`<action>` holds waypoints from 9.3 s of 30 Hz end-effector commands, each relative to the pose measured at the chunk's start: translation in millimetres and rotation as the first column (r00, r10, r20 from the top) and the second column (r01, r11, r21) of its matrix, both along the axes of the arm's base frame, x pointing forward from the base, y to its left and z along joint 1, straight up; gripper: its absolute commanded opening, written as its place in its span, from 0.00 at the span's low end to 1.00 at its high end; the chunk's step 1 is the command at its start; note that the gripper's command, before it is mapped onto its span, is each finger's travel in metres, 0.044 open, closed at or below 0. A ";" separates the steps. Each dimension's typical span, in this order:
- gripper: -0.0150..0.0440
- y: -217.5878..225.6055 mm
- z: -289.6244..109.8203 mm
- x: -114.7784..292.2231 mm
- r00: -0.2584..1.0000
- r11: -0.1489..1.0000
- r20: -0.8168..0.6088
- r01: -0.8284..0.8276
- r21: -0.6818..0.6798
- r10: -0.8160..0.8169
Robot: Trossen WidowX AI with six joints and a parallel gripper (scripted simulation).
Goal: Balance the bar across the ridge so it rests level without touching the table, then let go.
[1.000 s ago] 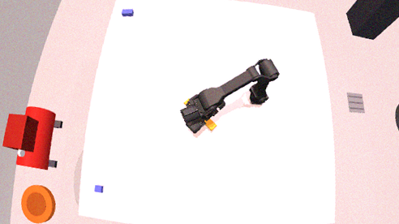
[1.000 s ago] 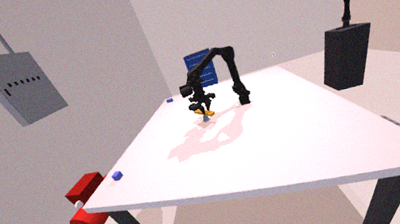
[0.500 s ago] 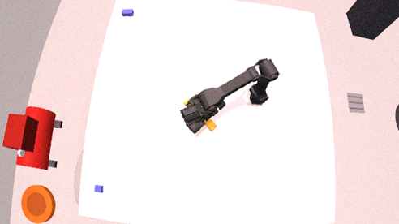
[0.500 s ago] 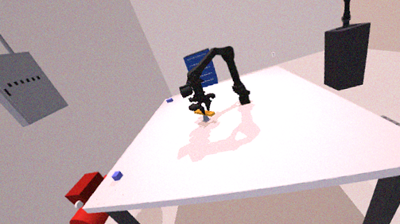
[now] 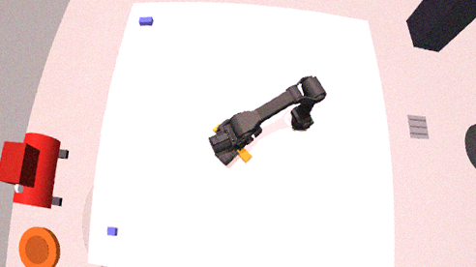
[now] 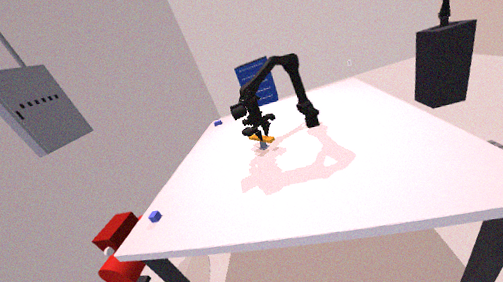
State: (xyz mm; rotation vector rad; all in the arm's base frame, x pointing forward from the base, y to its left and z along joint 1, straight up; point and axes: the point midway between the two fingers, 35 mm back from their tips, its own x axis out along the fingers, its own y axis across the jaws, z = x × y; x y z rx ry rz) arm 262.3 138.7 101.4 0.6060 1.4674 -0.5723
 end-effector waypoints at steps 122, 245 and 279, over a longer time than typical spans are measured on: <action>0.25 0.6 -6.1 -0.8 1.000 1.000 0.000 0.004 0.003 -0.004; 0.30 0.3 -4.7 -0.7 1.000 1.000 -0.001 -0.002 0.000 0.002; 0.54 0.3 -4.7 -0.7 1.000 1.000 -0.001 -0.002 0.000 0.002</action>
